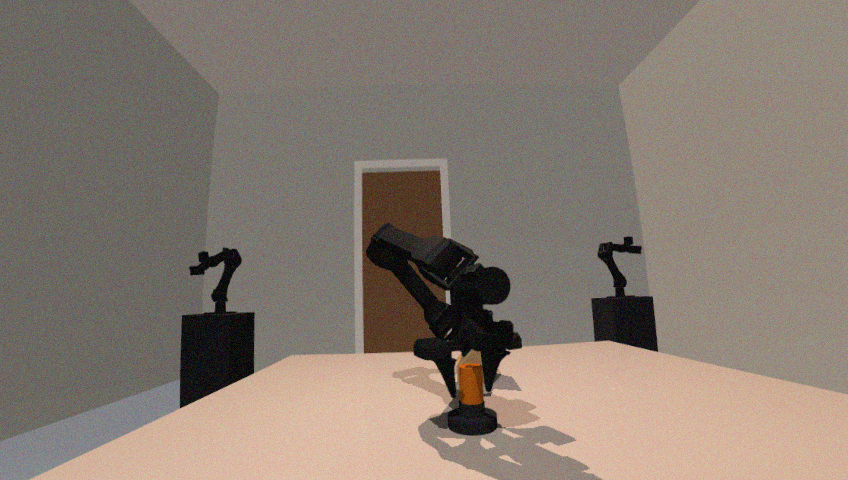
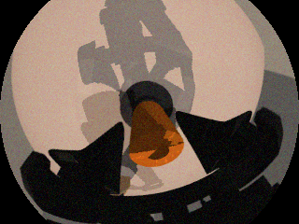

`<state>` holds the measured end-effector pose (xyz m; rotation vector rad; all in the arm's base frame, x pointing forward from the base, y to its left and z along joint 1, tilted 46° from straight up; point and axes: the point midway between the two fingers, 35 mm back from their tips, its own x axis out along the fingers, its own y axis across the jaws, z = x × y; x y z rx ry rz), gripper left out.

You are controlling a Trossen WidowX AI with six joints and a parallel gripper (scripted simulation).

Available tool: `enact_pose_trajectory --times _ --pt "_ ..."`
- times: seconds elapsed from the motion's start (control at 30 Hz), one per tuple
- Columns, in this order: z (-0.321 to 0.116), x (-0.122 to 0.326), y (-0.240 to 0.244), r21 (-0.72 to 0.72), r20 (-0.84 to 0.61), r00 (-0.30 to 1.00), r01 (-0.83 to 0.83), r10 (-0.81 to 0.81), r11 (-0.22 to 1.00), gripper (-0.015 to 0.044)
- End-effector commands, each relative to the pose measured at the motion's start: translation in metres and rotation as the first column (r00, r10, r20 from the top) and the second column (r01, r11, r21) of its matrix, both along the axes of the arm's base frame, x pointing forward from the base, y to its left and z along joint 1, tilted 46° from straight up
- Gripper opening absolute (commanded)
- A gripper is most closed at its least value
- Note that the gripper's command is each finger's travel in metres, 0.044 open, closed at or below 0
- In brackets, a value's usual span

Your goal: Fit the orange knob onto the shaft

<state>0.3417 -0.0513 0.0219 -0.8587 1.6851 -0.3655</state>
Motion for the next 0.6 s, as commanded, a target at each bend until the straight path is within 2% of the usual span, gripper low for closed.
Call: enact_pose_trajectory --times 0.0,0.03,0.27,0.47,0.57 --pt "0.000 0.000 0.000 0.000 -0.001 1.000 -0.002 0.002 1.000 0.0420" --pt "0.000 0.000 0.000 0.000 -0.001 1.000 -0.002 0.002 1.000 0.0440" --pt "0.002 0.001 0.002 0.000 -0.001 1.000 -0.002 0.002 1.000 0.0440" --pt "0.053 0.009 0.056 0.009 0.003 1.000 -0.005 0.005 1.000 0.0440" --pt "0.067 0.008 0.068 0.003 -0.001 1.000 0.000 0.000 1.000 0.0440"
